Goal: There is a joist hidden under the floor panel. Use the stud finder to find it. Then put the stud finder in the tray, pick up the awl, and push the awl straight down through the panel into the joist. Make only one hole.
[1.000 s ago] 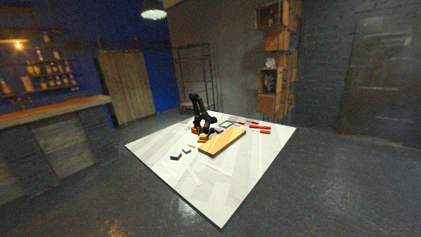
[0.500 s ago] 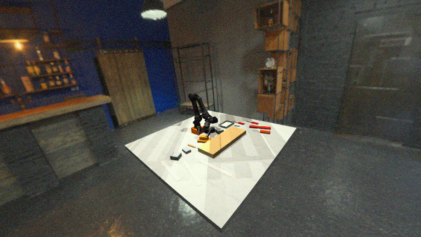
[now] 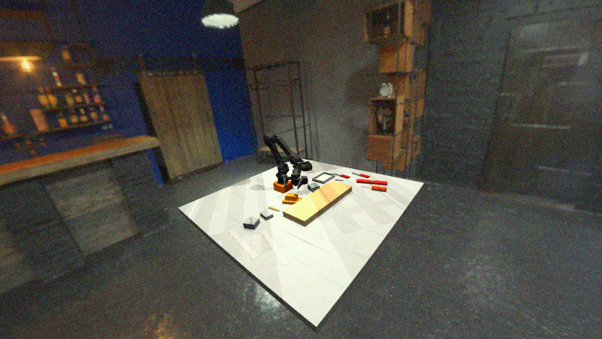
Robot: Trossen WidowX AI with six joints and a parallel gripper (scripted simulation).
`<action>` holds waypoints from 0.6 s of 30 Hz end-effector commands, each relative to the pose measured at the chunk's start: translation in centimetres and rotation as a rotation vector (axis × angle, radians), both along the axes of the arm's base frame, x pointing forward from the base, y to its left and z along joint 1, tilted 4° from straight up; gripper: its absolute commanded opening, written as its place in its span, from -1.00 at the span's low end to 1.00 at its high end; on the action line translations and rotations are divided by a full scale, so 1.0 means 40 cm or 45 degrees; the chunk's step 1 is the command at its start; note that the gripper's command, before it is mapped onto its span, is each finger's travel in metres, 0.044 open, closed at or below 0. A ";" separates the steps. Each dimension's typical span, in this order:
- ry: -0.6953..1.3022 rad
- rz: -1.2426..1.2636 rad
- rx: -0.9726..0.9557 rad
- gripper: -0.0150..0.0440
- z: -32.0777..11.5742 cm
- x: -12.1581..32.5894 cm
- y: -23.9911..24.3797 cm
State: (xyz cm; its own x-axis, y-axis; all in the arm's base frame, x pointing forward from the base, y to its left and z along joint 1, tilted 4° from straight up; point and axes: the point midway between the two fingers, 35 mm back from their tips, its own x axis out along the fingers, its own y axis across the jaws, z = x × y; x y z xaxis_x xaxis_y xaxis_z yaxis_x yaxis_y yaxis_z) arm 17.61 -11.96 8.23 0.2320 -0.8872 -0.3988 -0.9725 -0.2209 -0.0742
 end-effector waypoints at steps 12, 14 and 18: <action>-0.168 -0.268 0.428 1.00 -0.004 -0.022 -0.029; -0.254 -0.406 0.613 1.00 -0.029 -0.026 -0.034; -0.455 -0.705 0.974 1.00 -0.063 -0.029 -0.038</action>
State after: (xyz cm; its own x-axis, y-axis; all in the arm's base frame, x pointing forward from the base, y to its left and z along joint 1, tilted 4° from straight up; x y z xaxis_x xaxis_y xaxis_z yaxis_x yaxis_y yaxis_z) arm 16.62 -13.38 7.11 0.1008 -0.6426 -0.7595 -0.9338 0.2023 -0.2951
